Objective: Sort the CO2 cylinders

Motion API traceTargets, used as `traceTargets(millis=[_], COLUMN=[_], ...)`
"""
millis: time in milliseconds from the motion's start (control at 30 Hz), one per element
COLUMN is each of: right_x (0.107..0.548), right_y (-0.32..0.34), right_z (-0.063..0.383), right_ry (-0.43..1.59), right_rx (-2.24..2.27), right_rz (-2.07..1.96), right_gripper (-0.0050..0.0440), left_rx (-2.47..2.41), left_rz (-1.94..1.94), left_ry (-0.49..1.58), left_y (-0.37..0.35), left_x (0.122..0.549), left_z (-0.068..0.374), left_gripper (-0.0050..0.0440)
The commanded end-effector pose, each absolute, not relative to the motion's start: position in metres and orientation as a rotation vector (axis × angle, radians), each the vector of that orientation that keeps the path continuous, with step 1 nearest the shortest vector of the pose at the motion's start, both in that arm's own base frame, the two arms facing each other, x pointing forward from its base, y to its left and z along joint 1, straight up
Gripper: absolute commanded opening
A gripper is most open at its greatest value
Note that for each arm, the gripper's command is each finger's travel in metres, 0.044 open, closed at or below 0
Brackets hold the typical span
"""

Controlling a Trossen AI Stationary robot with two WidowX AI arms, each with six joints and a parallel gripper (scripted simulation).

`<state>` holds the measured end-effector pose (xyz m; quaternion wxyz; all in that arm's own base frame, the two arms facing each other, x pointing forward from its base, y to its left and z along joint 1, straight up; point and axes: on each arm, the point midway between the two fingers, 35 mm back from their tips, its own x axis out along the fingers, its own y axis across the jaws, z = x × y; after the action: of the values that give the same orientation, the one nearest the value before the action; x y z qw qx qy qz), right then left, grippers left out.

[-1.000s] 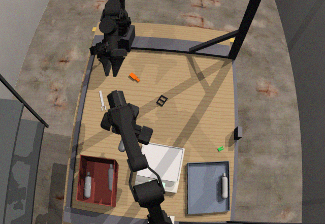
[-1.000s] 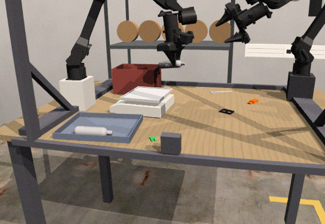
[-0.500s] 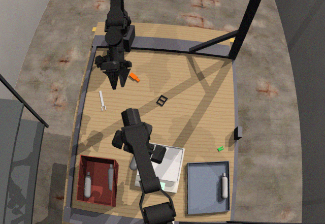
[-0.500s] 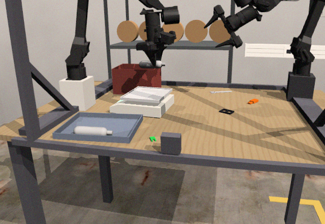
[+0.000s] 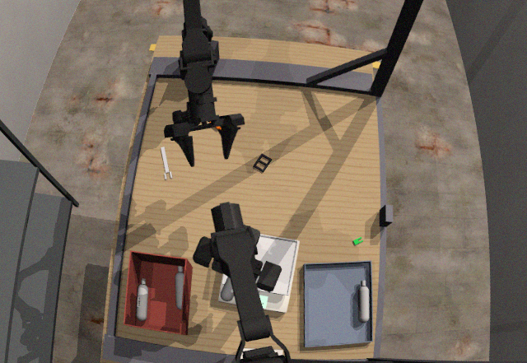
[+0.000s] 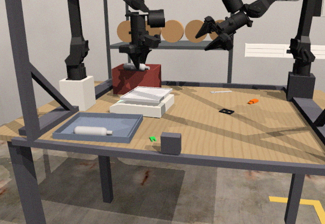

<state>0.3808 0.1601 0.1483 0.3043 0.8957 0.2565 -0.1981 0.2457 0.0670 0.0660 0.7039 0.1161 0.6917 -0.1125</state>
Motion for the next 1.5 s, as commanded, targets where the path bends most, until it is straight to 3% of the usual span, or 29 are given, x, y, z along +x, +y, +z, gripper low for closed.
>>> traceTargets(millis=[0,200,667,1167,1467], right_x=[0.393,0.398,0.402,0.402,0.4], right_y=[0.176,0.19,0.199,0.199,0.197], right_z=[0.152,0.144,0.133,0.134,0.134], right_ry=[0.665,0.663,0.653,0.654,0.653], right_rx=[2.56,2.734,2.854,2.855,2.857], right_rz=[-0.568,-0.656,-0.745,-0.742,-0.742], right_gripper=[0.044,0.044,0.044,0.044,0.044], left_rx=[0.266,0.279,0.89,1.187,1.193], left_rz=[-0.243,-0.262,-0.604,-0.764,-0.758], left_ry=[1.53,1.545,1.284,1.112,1.11], left_y=[0.062,0.061,0.06,0.061,0.07], left_x=[0.236,0.232,0.233,0.232,0.266], left_z=[0.069,0.064,0.065,0.065,0.069], left_gripper=[-0.005,-0.005,-0.005,-0.005,-0.005])
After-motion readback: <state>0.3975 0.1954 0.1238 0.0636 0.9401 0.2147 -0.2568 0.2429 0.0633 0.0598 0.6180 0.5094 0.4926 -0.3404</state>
